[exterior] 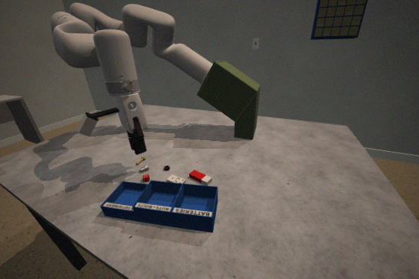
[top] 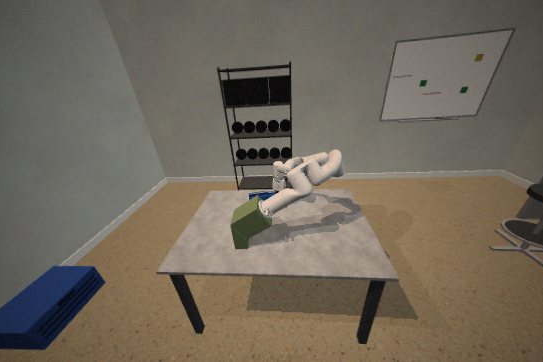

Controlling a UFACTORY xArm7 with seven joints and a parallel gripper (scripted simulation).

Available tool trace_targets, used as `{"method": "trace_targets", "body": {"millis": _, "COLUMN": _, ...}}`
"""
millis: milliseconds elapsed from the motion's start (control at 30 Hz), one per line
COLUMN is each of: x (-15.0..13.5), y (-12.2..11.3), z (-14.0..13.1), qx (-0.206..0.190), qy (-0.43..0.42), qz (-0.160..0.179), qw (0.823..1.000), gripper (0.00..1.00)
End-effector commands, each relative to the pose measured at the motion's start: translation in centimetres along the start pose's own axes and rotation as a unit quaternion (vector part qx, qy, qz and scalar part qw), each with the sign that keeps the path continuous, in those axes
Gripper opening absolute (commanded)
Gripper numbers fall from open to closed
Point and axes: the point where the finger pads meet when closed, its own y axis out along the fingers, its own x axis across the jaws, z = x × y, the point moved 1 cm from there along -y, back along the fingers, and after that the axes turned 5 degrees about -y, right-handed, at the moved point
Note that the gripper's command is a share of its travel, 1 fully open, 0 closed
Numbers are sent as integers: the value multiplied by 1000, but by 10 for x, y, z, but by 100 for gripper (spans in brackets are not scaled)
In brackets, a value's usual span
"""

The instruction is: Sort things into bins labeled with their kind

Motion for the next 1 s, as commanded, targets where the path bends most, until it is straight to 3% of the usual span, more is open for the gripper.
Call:
{"method": "trace_targets", "body": {"millis": 0, "x": -1, "y": -2, "z": 1, "qx": 2, "qy": 0, "qz": 1, "qw": 1000, "gripper": 29}}
{"method": "trace_targets", "body": {"millis": 900, "x": -2, "y": -2, "z": 1, "qx": 2, "qy": 0, "qz": 1, "qw": 1000, "gripper": 29}}
{"method": "trace_targets", "body": {"millis": 967, "x": -3, "y": 6, "z": 1, "qx": 2, "qy": 0, "qz": 1, "qw": 1000, "gripper": 29}}
